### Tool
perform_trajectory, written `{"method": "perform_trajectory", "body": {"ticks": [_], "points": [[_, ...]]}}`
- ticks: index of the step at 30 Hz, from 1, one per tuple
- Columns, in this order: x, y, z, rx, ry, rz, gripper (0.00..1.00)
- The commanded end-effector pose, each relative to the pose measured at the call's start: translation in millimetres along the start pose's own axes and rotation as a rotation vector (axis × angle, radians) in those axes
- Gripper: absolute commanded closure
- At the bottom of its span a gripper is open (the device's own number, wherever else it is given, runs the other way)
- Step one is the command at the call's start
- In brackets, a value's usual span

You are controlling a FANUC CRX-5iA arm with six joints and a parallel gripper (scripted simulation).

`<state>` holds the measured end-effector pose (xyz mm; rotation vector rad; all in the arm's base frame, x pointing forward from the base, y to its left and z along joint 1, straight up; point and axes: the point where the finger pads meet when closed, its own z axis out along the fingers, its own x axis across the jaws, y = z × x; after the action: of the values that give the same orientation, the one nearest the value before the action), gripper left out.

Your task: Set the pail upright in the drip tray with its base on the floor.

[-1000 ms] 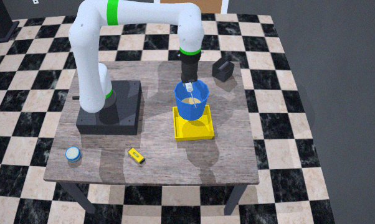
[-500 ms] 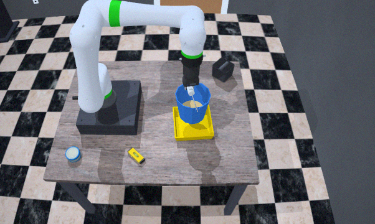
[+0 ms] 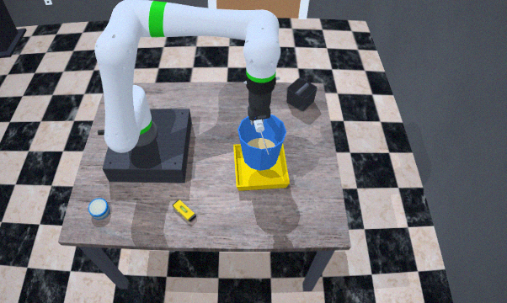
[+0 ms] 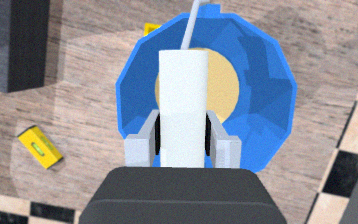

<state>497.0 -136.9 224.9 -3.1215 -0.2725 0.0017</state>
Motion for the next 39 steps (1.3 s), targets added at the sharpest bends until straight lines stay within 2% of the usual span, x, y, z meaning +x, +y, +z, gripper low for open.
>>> {"method": "perform_trajectory", "body": {"ticks": [1, 39], "points": [[0.5, 2.0, -1.4, -0.002, 0.002, 0.000, 1.00], [0.8, 6.2, -1.4, -0.002, 0.002, 0.000, 1.00]]}}
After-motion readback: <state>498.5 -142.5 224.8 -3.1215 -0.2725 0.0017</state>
